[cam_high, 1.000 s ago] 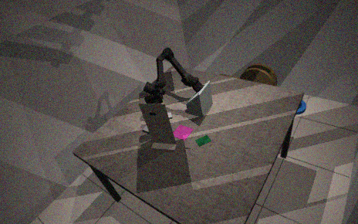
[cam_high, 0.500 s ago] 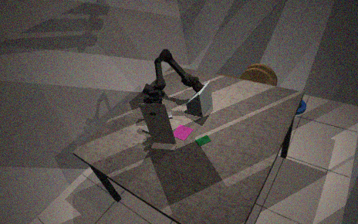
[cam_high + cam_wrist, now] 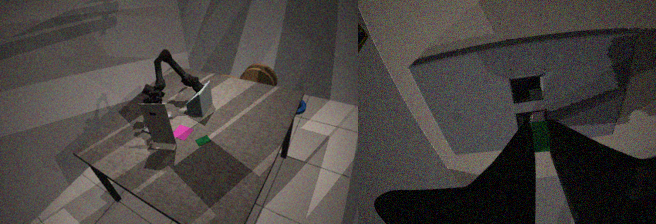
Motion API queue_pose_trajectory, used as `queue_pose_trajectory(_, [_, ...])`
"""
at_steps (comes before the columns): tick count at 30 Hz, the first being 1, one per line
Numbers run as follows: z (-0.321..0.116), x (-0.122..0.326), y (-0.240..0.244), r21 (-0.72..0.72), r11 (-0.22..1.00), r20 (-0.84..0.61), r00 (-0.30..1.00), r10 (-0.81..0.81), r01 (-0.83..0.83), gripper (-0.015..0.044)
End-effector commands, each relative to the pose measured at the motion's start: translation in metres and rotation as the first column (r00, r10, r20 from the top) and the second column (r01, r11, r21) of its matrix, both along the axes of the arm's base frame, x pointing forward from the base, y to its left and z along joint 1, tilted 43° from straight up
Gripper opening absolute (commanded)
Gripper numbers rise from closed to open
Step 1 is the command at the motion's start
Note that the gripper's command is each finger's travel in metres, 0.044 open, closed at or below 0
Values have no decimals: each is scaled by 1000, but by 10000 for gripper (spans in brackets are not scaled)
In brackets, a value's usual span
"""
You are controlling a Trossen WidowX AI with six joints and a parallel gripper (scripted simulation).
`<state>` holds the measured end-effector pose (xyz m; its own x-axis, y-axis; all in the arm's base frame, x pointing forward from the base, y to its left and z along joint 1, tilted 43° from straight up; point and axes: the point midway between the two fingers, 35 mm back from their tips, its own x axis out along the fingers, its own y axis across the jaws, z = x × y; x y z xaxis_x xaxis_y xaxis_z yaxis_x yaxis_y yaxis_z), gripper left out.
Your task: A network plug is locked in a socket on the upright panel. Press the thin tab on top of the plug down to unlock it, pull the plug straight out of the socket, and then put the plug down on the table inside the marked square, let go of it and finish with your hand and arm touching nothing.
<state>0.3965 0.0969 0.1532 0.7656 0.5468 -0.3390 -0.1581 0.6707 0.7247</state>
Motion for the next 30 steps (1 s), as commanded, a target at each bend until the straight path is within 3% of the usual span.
queue_pose_trajectory(1, [0,1,0,2,1000,-2,1000,-5,5,10])
queue_pose_trajectory(30, [2,-12,-6,2,1000,-2,1000,-5,5,0])
